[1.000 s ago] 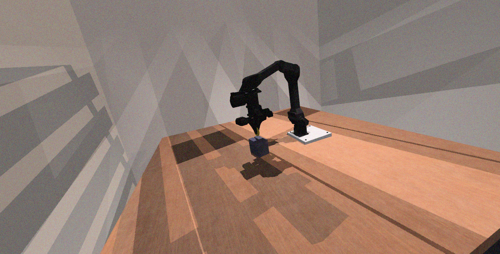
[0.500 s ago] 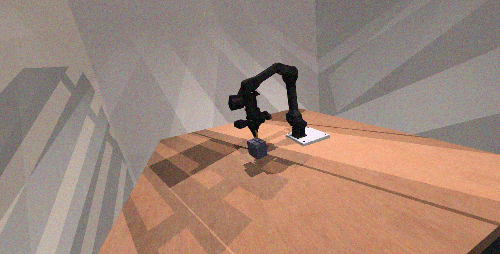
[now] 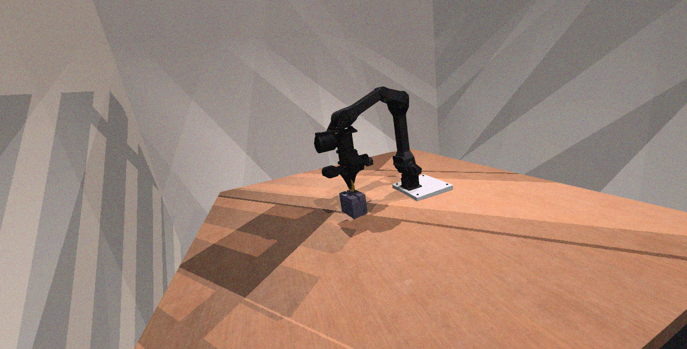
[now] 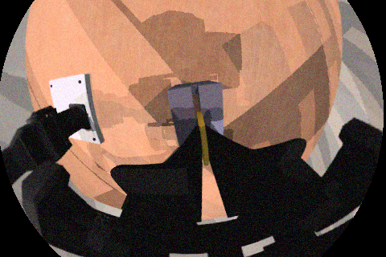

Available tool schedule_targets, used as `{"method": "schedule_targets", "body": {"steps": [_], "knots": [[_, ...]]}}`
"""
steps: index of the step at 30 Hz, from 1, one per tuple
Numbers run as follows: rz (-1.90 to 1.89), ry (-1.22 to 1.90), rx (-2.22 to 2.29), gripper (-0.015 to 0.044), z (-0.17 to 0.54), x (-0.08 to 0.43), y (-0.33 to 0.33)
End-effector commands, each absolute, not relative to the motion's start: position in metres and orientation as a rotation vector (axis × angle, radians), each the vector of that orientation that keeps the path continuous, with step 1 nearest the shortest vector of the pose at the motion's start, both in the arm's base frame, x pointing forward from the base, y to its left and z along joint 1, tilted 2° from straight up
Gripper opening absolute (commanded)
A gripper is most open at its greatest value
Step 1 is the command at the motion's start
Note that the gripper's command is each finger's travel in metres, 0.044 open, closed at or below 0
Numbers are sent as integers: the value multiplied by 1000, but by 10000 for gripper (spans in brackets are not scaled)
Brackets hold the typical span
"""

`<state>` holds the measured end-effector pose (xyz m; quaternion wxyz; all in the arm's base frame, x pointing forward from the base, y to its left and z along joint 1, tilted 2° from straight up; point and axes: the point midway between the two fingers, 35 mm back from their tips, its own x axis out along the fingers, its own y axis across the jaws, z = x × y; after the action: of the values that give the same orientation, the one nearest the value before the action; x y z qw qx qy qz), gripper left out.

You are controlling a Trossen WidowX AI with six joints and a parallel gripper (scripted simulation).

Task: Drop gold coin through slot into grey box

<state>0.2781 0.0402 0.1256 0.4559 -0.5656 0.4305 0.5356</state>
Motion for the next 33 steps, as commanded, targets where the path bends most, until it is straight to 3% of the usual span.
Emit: {"method": "schedule_targets", "body": {"steps": [1,18,24,33], "knots": [[1329,1066,-1394,0,122,276,40],[1331,1064,-1396,0,116,277,40],[1322,1061,-1396,157,120,279,40],[1322,1061,-1396,161,120,279,40]]}}
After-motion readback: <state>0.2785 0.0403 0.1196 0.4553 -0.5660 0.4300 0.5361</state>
